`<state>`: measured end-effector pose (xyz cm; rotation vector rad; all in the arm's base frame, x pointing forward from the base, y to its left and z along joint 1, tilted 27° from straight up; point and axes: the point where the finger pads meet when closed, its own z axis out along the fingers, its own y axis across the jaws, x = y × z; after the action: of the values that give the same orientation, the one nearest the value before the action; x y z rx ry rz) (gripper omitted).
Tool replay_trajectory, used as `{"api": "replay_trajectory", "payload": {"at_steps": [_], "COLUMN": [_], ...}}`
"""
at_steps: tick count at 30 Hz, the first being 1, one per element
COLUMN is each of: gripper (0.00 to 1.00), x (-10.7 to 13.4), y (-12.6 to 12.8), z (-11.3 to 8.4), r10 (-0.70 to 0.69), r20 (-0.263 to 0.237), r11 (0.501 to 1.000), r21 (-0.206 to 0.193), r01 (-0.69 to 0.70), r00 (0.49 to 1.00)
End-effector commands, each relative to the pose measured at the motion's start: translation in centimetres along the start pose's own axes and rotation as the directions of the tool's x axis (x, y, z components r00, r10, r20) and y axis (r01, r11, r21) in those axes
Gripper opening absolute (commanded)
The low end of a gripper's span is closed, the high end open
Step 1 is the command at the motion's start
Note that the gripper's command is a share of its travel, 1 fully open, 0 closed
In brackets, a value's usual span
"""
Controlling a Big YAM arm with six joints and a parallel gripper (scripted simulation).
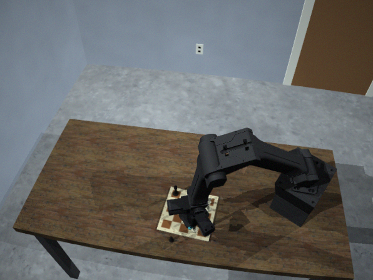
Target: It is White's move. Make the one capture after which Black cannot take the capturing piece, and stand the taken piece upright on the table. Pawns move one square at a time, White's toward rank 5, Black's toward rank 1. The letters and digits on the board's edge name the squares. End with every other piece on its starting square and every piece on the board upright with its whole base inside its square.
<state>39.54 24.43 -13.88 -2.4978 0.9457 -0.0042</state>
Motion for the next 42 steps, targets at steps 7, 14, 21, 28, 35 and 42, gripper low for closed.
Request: {"api": "replay_trajectory", "payload": {"at_steps": [7, 14, 21, 28, 35, 42], "gripper": [0.41, 0.41, 0.41, 1.0, 1.0, 1.0], "x": [0.8, 0.8, 0.8, 0.9, 0.9, 0.9], "y": [-0.3, -0.3, -0.2, 0.0, 0.0, 0.0], "z": [-4.9, -8.0, -9.7, -9.3, -9.3, -9.3], "r10": [0.005, 0.004, 0.004, 0.007, 0.007, 0.008], "r20": [-0.011, -0.011, -0.013, -0.01, -0.01, -0.01], "r11": [1.0, 1.0, 1.0, 1.0, 1.0, 1.0], "r21": [0.019, 0.02, 0.019, 0.012, 0.012, 0.012], "r01": [-0.005, -0.004, -0.004, -0.007, -0.007, -0.007], "r00": [1.0, 1.0, 1.0, 1.0, 1.0, 1.0]}}
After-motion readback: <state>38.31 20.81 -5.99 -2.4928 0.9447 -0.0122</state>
